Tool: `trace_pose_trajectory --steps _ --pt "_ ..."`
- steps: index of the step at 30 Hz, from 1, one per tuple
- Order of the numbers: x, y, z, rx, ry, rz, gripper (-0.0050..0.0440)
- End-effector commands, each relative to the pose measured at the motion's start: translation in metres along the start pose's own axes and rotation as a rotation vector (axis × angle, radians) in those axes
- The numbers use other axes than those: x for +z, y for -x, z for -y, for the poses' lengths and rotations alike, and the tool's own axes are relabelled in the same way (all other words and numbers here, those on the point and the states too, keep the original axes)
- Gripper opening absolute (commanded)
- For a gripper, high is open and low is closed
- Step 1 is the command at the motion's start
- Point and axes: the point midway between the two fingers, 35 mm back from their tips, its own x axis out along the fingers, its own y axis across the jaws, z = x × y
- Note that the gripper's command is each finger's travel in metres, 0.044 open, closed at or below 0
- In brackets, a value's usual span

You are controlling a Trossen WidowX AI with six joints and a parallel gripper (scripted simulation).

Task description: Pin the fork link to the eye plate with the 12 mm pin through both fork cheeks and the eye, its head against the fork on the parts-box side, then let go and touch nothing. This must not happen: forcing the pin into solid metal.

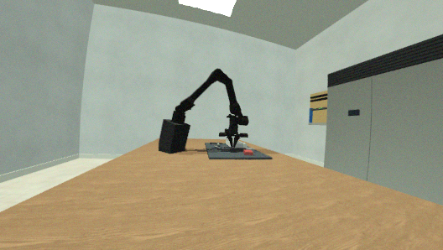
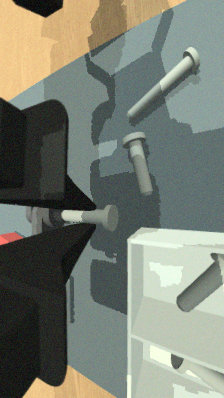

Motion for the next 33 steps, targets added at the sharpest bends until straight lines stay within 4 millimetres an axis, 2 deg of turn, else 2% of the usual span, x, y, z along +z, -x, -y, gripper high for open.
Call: trace_pose_trajectory --steps 1,33 --pt "0.000 -0.001 0.000 0.000 0.004 -0.001 0.0014" --pt "-0.013 -0.003 0.000 0.000 0.004 -0.001 0.0014"
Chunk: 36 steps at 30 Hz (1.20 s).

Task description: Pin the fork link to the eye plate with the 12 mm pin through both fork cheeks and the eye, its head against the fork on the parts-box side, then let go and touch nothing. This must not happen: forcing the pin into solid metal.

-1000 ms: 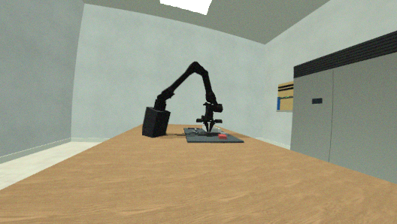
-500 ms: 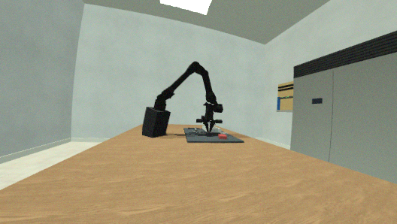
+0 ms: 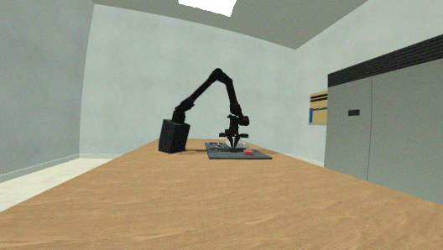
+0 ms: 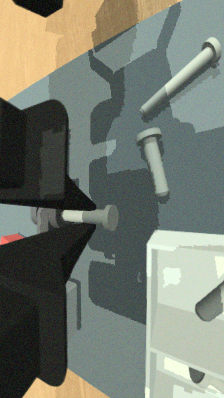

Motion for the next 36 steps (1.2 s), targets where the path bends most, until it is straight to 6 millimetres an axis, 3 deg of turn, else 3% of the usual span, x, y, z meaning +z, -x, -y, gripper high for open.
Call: trace_pose_trajectory --steps 1,36 --pt "-0.003 0.000 0.000 -0.002 0.001 0.000 0.0014" --pt "-0.015 -0.001 0.000 -0.002 0.001 0.000 0.0014"
